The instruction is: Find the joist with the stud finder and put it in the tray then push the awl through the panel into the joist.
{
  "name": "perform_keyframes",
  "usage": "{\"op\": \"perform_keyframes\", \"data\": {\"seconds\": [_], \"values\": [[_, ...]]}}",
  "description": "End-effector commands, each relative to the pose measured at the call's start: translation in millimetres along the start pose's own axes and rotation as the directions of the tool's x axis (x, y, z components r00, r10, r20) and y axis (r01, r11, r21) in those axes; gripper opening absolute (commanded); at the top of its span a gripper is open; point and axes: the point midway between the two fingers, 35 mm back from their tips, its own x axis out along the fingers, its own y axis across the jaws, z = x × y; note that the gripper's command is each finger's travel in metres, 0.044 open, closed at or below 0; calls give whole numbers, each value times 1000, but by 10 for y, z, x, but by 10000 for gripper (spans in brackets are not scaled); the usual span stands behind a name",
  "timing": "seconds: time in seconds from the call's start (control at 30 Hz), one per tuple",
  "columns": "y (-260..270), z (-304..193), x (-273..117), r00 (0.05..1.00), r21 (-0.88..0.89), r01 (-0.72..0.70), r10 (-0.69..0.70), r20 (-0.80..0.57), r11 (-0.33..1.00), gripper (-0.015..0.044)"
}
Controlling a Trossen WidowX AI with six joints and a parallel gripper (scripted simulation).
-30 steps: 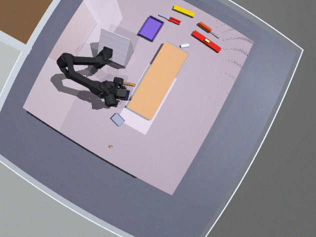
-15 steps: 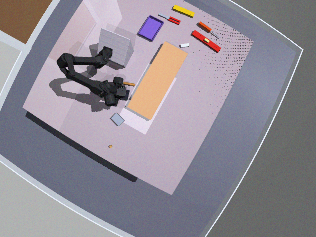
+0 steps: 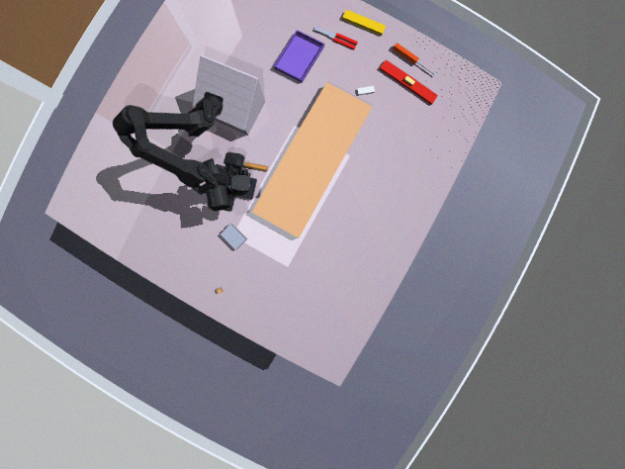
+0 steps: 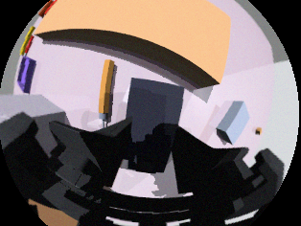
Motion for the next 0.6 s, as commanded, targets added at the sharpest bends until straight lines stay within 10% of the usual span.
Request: {"op": "perform_keyframes", "data": {"seconds": [0.0, 0.3, 0.57], "values": [[5, 4, 4, 1000, -4, -2, 2, 2, 1000, 181], [10, 70, -98, 1000, 0, -12, 12, 2, 1000, 4], [22, 195, -366, 1000, 5, -26, 26, 0, 1000, 0]]}}
